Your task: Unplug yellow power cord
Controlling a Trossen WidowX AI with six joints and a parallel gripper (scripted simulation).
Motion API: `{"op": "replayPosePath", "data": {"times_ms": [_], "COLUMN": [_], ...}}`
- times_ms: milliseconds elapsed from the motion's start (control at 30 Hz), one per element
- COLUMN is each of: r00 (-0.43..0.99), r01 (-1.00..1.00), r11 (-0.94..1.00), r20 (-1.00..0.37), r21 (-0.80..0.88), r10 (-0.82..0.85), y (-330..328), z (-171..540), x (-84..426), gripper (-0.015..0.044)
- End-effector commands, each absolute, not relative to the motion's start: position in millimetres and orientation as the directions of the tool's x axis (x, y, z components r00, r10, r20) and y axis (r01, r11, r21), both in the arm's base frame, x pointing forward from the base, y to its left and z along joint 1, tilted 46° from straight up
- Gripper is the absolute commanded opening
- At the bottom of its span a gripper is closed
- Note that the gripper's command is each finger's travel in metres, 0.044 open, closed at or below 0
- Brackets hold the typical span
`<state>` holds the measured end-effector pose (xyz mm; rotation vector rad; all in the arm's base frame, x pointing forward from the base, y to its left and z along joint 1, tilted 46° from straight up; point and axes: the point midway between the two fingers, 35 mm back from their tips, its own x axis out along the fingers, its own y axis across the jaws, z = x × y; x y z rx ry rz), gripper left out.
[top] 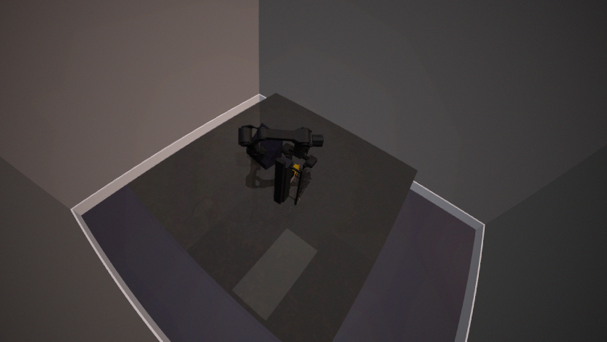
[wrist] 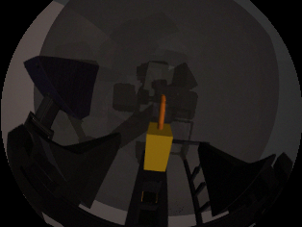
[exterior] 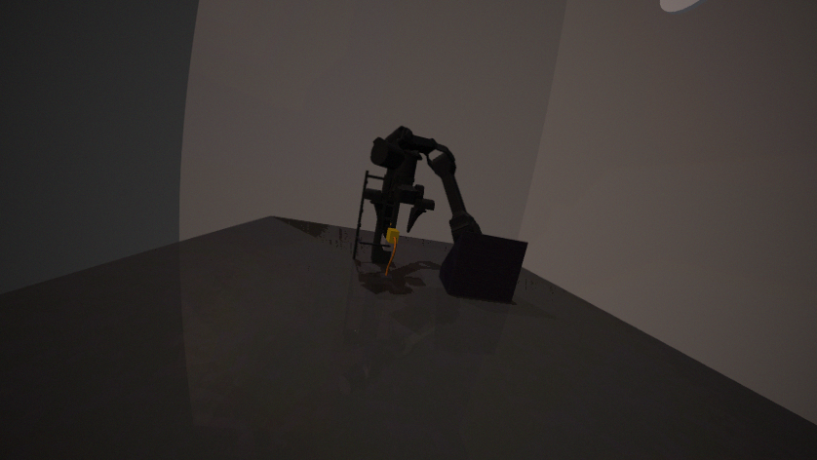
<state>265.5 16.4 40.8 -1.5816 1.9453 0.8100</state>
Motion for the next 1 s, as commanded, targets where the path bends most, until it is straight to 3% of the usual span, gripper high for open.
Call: {"op": "replayPosePath", "data": {"times_ms": [0, 967], "r00": [-0.194, -0.194], "r01": [-0.981, -0.981], "r11": [0.142, 0.143], "r20": [-0.709, -0.709], "r21": [0.132, 0.132], "r10": [-0.678, -0.678], "y": [41.3, 63.4], "z": [26.3, 11.8], "x": [268.1, 267.8], "gripper": [0.0440, 0.0440]}}
